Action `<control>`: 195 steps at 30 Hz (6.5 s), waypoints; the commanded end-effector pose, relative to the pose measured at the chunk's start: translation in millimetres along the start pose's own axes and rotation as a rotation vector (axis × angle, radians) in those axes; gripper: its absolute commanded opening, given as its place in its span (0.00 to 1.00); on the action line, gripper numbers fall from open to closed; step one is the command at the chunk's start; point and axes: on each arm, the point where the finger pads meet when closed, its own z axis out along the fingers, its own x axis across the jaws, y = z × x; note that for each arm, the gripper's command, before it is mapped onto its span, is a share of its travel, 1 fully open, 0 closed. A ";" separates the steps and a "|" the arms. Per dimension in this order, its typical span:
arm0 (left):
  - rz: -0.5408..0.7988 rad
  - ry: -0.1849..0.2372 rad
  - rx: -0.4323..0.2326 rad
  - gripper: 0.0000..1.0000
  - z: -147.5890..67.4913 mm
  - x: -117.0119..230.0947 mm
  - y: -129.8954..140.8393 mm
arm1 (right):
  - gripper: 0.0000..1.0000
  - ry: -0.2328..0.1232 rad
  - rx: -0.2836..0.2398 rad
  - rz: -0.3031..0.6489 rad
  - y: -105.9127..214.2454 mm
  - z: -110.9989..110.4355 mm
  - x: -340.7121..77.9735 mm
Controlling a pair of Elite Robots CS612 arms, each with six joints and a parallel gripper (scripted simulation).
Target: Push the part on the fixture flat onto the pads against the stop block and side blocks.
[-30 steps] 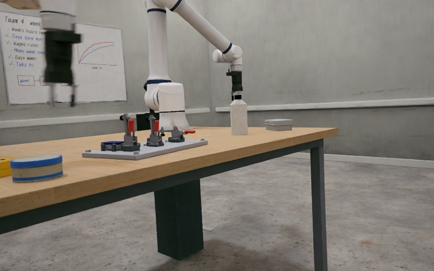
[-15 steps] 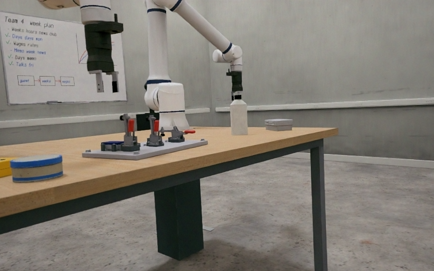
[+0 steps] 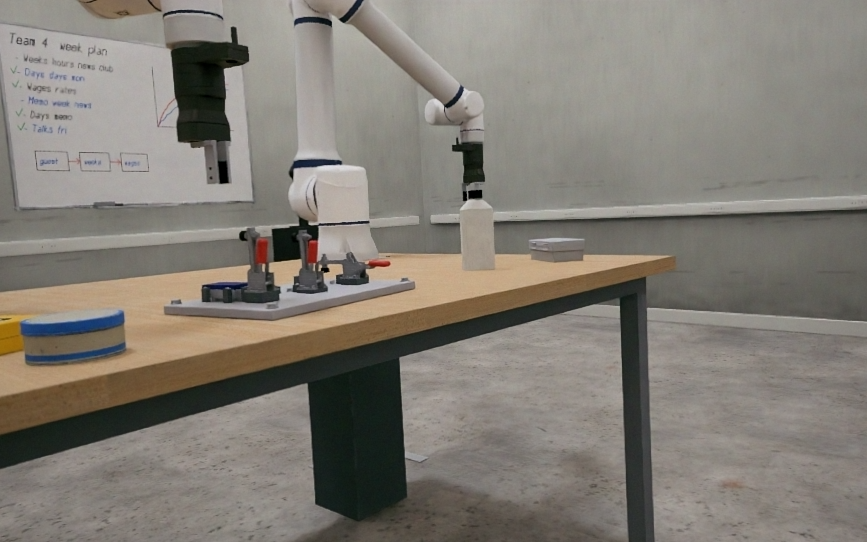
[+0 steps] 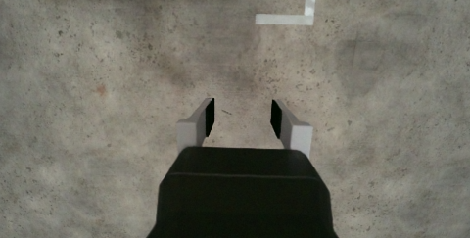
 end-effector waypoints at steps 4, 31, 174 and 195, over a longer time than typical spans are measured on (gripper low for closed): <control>0.000 0.000 -0.002 1.00 -0.9 -0.2 0.7 | 0.00 -0.001 0.002 0.000 -0.6 -1.4 0.0; 0.000 0.000 -0.002 1.00 -0.9 -0.2 0.7 | 0.00 -0.001 0.002 0.001 -0.5 -1.4 0.2; 0.000 0.000 -0.002 1.00 -0.9 -0.2 0.7 | 0.87 -0.001 0.002 0.001 -0.5 -1.3 0.2; 0.000 0.000 -0.002 1.00 -0.9 -0.2 0.7 | 0.00 -0.001 0.002 0.000 -0.6 -1.4 0.1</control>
